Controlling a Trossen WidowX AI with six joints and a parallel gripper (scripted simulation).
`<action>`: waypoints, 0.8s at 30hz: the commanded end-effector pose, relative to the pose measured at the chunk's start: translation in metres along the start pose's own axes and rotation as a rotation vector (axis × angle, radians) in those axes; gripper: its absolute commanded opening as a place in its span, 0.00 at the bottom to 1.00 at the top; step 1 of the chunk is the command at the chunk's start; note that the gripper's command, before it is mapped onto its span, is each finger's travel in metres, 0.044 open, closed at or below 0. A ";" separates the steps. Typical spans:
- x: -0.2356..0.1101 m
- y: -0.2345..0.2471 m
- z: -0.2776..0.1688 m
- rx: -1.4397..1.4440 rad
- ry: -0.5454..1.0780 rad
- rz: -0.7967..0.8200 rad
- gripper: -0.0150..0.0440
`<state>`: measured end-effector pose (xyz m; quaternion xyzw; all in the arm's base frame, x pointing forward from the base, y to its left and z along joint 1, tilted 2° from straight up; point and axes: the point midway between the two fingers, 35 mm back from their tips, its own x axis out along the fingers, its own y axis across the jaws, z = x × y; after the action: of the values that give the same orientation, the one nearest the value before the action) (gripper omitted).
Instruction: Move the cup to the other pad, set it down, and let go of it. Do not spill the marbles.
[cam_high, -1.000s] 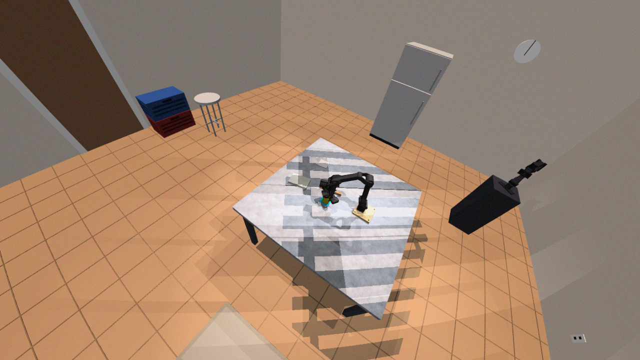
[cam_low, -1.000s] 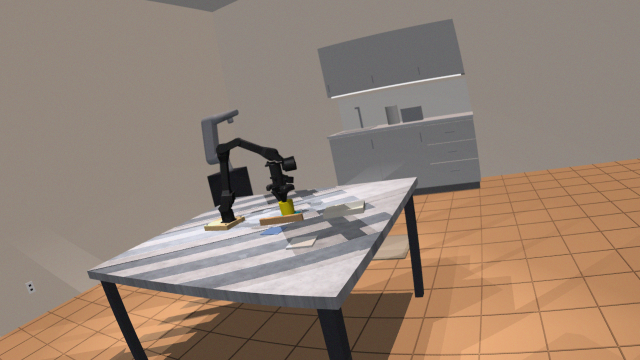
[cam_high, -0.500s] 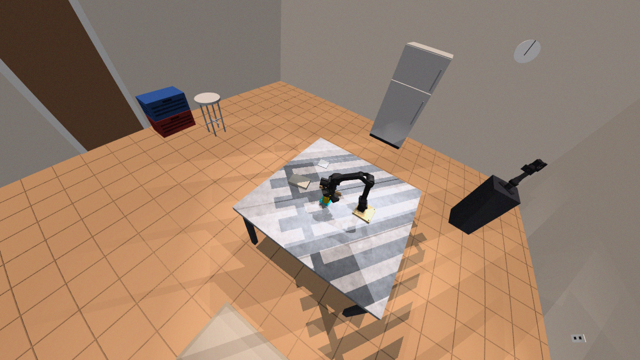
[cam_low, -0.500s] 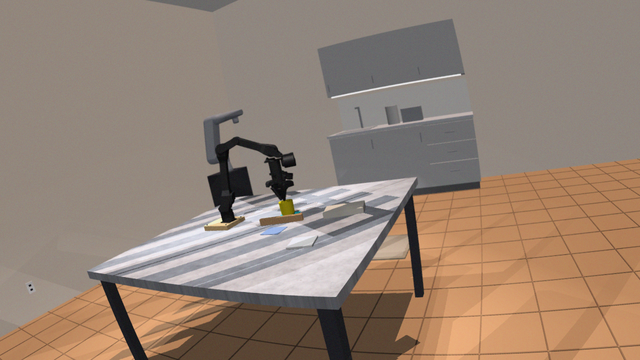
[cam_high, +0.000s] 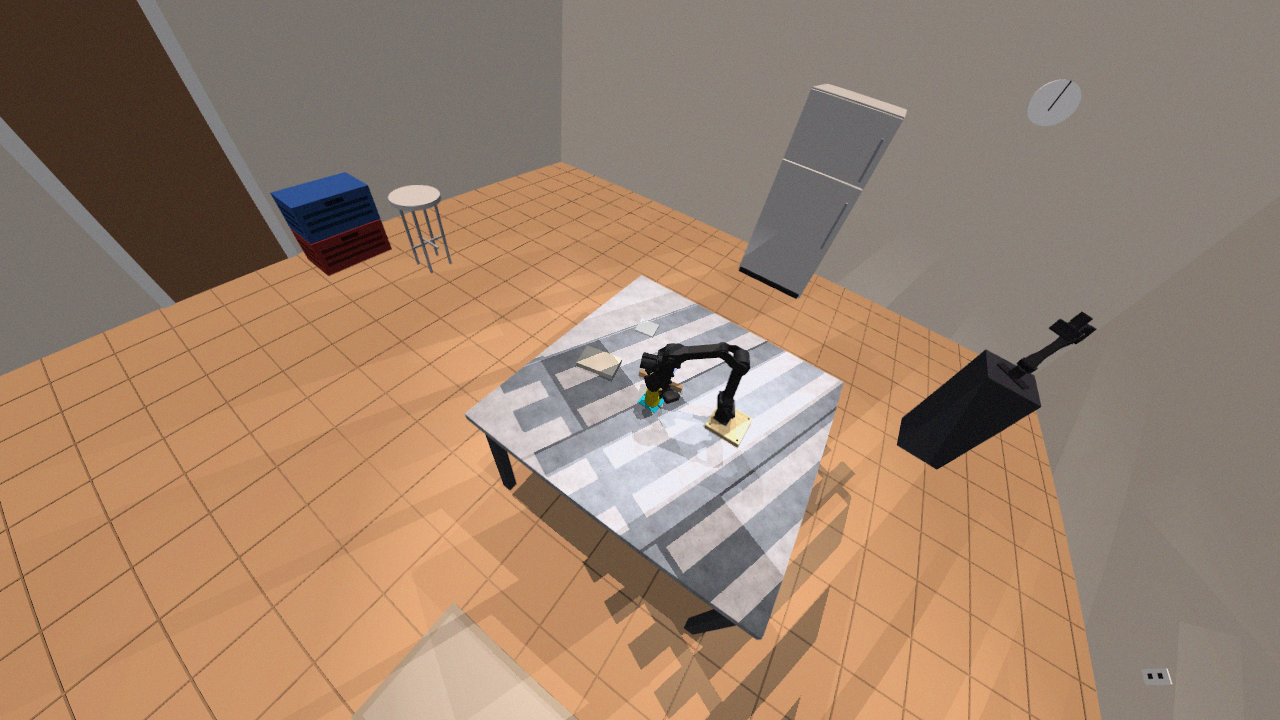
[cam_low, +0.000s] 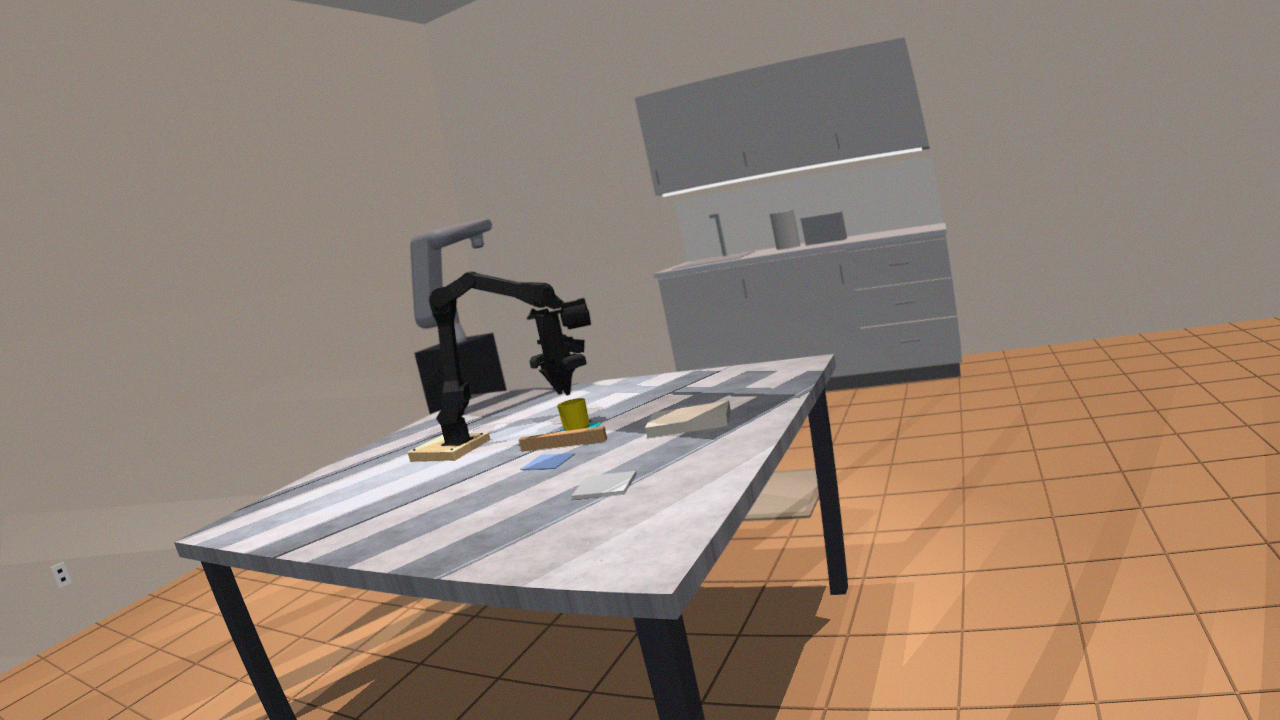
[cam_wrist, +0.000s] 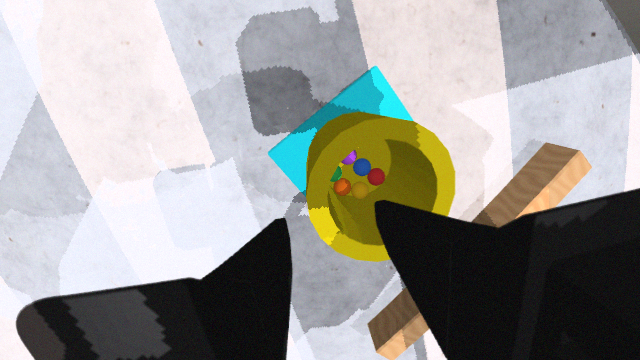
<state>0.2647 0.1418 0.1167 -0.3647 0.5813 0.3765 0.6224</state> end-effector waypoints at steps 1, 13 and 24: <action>0.001 0.000 0.000 0.000 0.001 0.000 0.68; -0.016 -0.001 0.001 0.001 0.001 -0.001 1.00; -0.050 -0.001 0.002 0.004 0.003 -0.004 1.00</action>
<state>0.2647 0.1418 0.1567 -0.3648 0.5818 0.3765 0.6219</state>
